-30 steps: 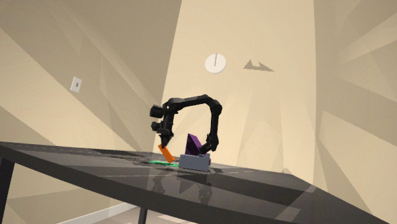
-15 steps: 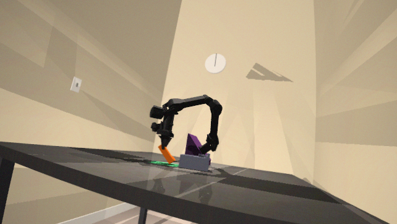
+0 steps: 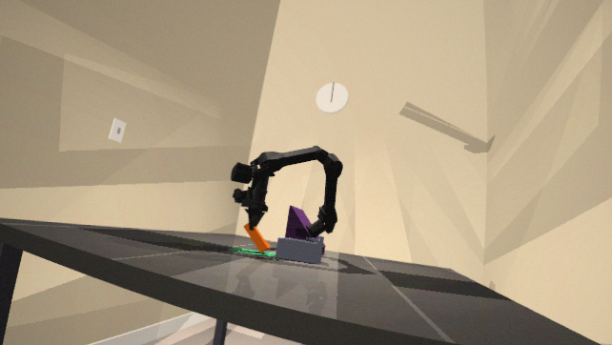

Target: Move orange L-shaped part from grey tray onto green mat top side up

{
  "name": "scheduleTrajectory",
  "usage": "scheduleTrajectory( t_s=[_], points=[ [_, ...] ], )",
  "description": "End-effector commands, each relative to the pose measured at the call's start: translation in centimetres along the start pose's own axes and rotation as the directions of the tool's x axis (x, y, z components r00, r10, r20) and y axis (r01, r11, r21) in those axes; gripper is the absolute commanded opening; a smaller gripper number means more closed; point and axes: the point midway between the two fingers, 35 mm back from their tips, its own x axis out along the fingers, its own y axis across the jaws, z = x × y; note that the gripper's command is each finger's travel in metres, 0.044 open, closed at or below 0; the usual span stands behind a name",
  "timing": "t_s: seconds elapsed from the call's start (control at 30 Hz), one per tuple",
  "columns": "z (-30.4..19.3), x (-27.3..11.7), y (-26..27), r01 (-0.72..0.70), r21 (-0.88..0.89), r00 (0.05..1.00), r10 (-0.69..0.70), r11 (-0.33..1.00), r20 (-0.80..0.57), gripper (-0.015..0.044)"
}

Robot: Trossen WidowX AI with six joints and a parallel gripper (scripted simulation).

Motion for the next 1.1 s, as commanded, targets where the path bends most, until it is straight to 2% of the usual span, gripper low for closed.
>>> scheduleTrajectory(
  t_s=[0.0,0.13,0.23,0.27,0.4,1.07],
  points=[
    [0.0,0.0,0.0,0.0,0.0,1.0,0.0,1.0,0.0,0.021],
    [0.1,-1.2,0.1,0.0,0.001,1.0,0.0,1.0,0.001,0.0315],
    [0.3,-4.0,0.2,0.0,0.004,1.0,0.0,1.0,0.002,0.0394],
    [0.3,-5.2,0.2,0.0,0.005,1.0,0.0,1.0,0.002,0.04],
    [0.0,-8.7,0.0,0.0,0.007,1.0,0.0,1.0,0.001,0.04],
    [0.3,-8.4,0.0,-0.016,0.015,1.0,0.016,1.0,0.012,0.04]
  ],
)
